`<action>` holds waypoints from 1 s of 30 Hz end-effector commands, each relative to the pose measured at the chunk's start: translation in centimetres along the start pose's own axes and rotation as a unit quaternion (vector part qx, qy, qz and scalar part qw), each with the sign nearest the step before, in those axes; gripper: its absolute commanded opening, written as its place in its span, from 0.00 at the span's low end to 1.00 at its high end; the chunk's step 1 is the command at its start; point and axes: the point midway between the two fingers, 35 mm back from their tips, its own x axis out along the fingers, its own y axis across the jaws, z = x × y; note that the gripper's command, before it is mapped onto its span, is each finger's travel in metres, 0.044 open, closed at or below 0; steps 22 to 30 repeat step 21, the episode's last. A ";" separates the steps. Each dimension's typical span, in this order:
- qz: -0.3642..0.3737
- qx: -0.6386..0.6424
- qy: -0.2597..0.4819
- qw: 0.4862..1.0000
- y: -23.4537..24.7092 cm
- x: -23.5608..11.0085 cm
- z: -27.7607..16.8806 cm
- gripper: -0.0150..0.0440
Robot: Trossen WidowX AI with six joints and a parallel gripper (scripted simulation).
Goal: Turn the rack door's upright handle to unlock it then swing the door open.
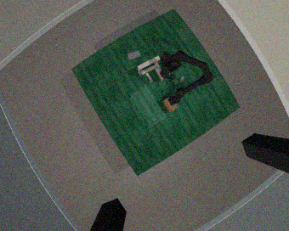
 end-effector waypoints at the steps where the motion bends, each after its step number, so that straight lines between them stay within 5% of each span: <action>1: 0.003 0.000 -0.004 1.000 0.0 -0.7 0.1 0.75; 30: 0.007 -0.013 -0.018 1.000 0.1 -4.0 0.1 0.75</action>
